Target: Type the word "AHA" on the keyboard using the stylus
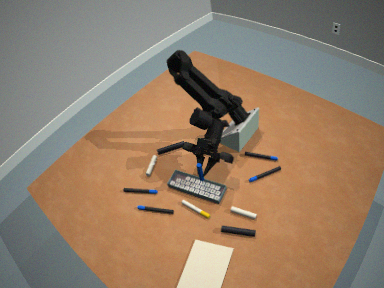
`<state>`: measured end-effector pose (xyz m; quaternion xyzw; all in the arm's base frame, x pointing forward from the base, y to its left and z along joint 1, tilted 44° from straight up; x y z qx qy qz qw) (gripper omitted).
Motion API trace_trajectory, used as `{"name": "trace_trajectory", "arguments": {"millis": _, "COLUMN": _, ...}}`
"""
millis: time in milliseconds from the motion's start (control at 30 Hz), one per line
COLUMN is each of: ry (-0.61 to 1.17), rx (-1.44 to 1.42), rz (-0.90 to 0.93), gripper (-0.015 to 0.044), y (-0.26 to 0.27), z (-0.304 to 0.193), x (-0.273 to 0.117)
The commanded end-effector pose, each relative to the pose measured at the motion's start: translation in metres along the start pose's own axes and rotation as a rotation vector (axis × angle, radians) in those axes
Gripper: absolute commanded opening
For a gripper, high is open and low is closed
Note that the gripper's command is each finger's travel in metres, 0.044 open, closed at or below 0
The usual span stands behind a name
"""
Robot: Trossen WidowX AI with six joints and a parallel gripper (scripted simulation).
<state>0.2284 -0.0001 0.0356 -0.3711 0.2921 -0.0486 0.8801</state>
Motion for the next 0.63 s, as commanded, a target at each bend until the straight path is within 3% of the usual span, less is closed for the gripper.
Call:
{"name": "trace_trajectory", "arguments": {"millis": 0, "ry": 0.003, "rx": 0.001, "rz": -0.004, "gripper": 0.0081, "y": 0.000, "z": 0.003, "x": -0.001}}
{"name": "trace_trajectory", "arguments": {"millis": 600, "ry": -0.002, "rx": -0.005, "rz": 0.001, "gripper": 0.0081, "y": 0.000, "z": 0.028, "x": -0.017}}
Point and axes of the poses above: the point midway between the two fingers, 35 mm back from their tips, its own x axis out along the fingers, its own y axis across the jaws, z = x × y, the point moved 7 cm from there along -x, back along the fingers
